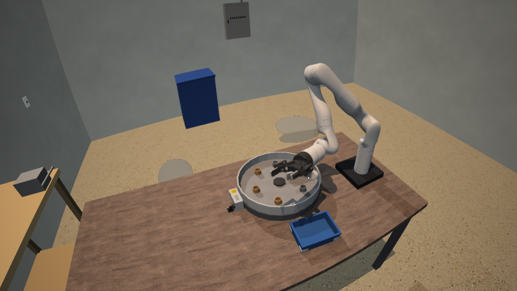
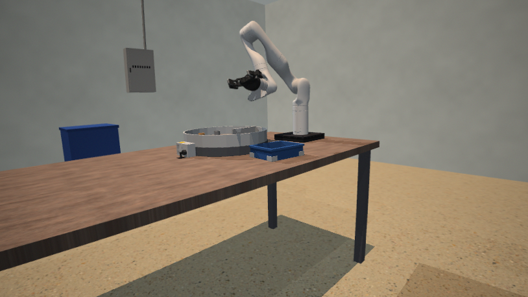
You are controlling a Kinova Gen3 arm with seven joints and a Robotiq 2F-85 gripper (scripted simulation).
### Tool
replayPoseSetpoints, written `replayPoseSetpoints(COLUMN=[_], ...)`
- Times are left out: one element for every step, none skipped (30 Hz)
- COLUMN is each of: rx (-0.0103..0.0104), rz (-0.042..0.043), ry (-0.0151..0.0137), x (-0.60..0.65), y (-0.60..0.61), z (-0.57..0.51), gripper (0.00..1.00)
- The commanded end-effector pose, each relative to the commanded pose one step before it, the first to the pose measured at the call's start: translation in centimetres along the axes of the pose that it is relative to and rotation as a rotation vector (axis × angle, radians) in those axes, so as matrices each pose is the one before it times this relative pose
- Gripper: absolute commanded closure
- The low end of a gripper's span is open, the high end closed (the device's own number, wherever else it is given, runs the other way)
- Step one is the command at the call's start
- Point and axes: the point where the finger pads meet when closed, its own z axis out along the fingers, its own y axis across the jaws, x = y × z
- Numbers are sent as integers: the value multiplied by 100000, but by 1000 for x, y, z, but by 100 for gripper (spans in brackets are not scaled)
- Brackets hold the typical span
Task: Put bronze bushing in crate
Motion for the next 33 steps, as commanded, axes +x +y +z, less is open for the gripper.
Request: replayPoseSetpoints(rx=[-57, -15, 0, 0, 0, 0, 0, 0, 0, 0, 0, 0, 0, 0, 0, 0, 0, 0, -18, 0, 0, 0, 0, 0, 0, 0, 0, 0, 0, 0, 0, 0, 0], rz=[-182, 89, 0, 0, 0, 0, 0, 0, 0, 0, 0, 0, 0, 0, 0, 0, 0, 0, 106, 0, 0, 0, 0, 0, 0, 0, 0, 0, 0, 0, 0, 0, 0], ry=[-340, 115, 0, 0, 0, 0, 0, 0, 0, 0, 0, 0, 0, 0, 0, 0, 0, 0, 123, 0, 0, 0, 0, 0, 0, 0, 0, 0, 0, 0, 0, 0, 0], x=[-212, -464, -549, -549, -549, -549, 0, 0, 0, 0, 0, 0, 0, 0, 0, 0, 0, 0, -464, -549, -549, -549, -549, 0, 0, 0, 0, 0, 0, 0, 0, 0, 0], y=[27, -3, -13, -13, -13, -13, 0, 0, 0, 0, 0, 0, 0, 0, 0, 0, 0, 0, -5, -13, -13, -13, -13, 0, 0, 0, 0, 0, 0, 0, 0, 0, 0], z=[9, -892, -897, -897, -897, -897, 0, 0, 0, 0, 0, 0, 0, 0, 0, 0, 0, 0, -889, -897, -897, -897, -897, 0, 0, 0, 0, 0, 0, 0, 0, 0, 0], gripper=[0, 0, 0, 0, 0, 0, 0, 0, 0, 0, 0, 0, 0, 0, 0, 0, 0, 0, 0, 0, 0, 0, 0, 0, 0, 0, 0, 0, 0, 0, 0, 0, 0])
